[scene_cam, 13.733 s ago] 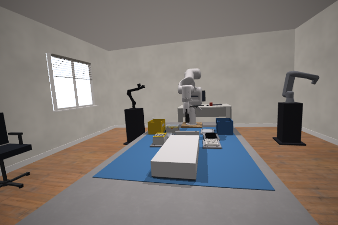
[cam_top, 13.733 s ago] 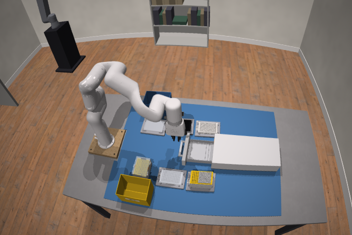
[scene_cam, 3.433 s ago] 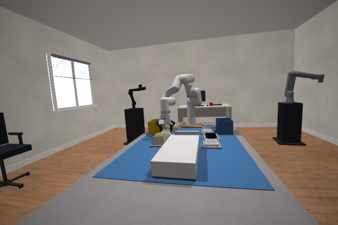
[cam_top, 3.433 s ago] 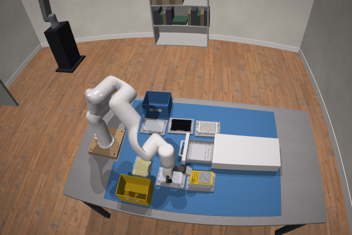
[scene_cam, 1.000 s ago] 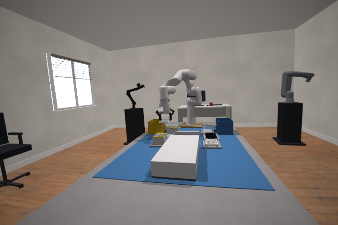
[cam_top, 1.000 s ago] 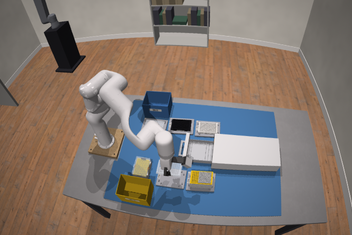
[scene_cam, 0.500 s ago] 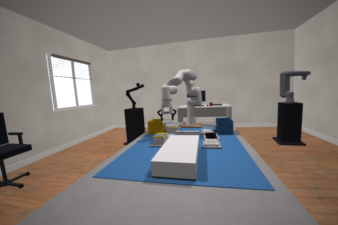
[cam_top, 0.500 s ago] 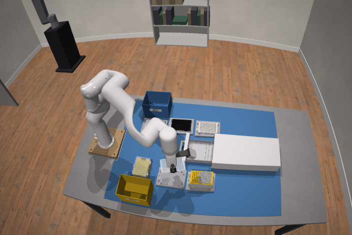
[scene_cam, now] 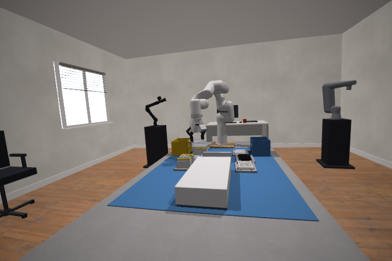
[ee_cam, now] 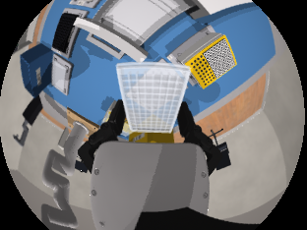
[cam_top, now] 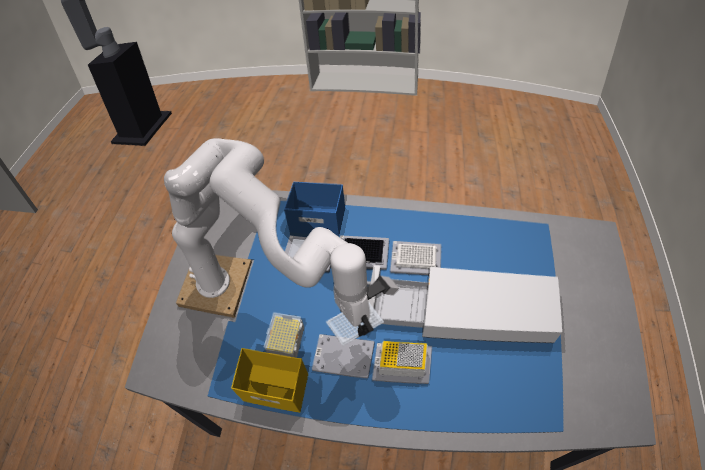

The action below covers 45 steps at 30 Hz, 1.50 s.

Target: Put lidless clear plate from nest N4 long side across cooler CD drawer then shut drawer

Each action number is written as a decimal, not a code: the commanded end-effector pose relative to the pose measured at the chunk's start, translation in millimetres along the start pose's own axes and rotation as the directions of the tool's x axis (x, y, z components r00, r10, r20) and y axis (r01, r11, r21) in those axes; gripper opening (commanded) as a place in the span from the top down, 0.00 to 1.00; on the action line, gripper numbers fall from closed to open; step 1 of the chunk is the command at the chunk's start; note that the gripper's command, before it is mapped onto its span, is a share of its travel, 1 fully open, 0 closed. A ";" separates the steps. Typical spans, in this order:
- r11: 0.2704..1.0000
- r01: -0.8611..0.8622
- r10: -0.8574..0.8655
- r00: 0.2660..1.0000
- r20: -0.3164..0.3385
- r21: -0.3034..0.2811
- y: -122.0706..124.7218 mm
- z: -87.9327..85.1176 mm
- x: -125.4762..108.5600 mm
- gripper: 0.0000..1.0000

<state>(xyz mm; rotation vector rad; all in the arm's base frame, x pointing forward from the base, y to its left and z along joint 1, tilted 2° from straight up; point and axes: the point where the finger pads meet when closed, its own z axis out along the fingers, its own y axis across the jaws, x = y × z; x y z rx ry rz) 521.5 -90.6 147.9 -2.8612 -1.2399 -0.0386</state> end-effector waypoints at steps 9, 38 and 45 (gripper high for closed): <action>0.944 0.331 -0.331 0.944 -0.006 -0.002 -5.1 -2.2 26.7 1.00; 0.662 0.749 -0.749 0.662 -0.005 -0.005 -21.2 -2.7 91.5 1.00; 0.662 0.749 -0.749 0.662 -0.005 -0.005 -25.7 -2.8 109.6 1.00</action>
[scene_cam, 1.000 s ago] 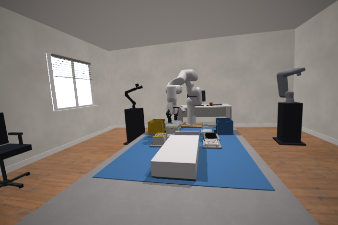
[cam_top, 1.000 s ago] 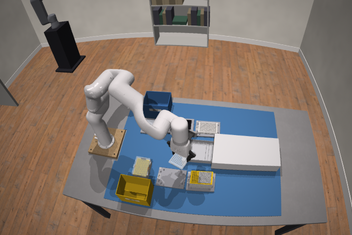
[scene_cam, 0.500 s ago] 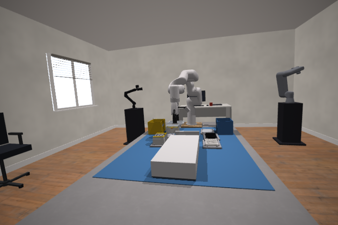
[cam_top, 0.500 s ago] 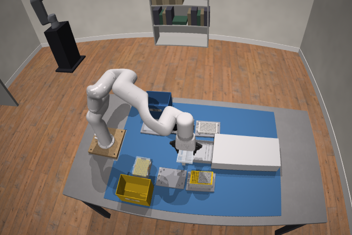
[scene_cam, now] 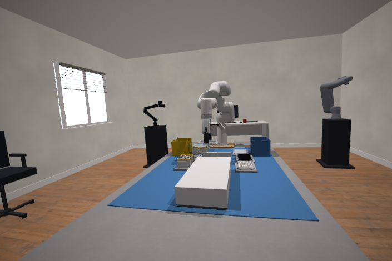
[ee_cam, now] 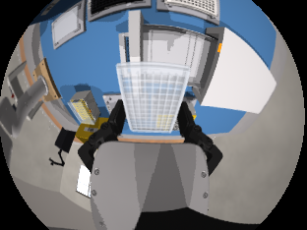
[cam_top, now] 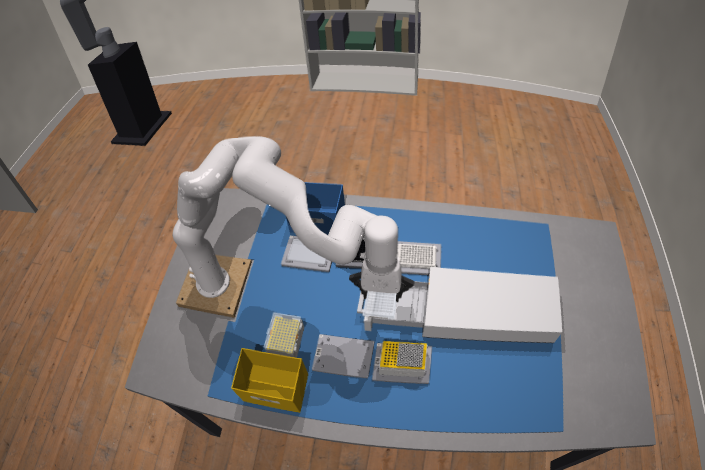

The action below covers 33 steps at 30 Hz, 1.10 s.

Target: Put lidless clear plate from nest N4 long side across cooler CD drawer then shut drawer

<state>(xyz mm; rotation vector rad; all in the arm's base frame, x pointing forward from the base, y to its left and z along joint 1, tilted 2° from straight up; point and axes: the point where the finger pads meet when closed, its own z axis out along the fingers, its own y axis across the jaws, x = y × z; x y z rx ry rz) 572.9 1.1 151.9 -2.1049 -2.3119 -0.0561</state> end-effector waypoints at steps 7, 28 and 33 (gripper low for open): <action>1.000 0.000 0.000 1.000 0.000 -0.005 15.8 -2.3 20.7 1.00; 1.000 0.000 0.000 1.000 0.000 -0.005 41.6 -2.5 58.1 1.00; 1.000 0.000 0.000 1.000 0.000 -0.005 41.8 -2.5 58.2 1.00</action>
